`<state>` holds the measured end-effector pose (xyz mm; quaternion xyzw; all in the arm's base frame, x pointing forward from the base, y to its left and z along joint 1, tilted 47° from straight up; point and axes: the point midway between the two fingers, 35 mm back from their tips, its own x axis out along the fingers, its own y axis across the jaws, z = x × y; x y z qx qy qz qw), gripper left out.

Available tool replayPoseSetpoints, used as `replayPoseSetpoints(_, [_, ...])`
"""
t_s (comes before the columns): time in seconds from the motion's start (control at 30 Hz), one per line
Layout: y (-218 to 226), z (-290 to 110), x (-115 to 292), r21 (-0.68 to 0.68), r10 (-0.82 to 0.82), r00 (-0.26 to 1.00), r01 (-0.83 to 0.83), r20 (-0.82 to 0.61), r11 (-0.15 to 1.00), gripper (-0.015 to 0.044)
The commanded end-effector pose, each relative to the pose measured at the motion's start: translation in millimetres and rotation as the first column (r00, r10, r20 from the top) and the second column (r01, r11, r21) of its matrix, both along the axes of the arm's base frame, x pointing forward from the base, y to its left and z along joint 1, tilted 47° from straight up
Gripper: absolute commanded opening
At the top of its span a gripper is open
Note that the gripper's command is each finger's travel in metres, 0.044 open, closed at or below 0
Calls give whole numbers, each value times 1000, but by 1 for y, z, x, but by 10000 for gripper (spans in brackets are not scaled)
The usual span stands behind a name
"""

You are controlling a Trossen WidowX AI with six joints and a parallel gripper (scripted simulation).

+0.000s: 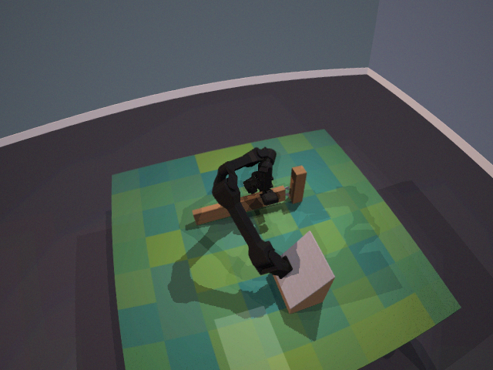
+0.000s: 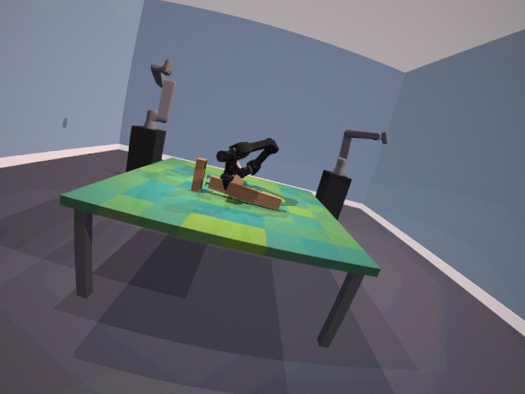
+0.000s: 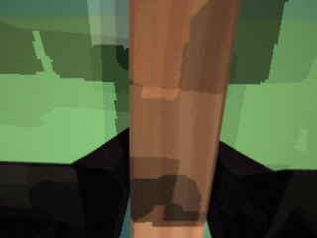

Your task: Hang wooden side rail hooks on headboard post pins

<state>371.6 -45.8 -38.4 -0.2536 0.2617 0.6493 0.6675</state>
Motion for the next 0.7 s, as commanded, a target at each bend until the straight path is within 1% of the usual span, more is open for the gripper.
replayPoseSetpoints(0.0, [-6,5,2,-5,-7,1000,8,16,1000,0])
replayPoseSetpoints(0.67, [-7,3,4,-5,-7,1000,8,16,1000,0])
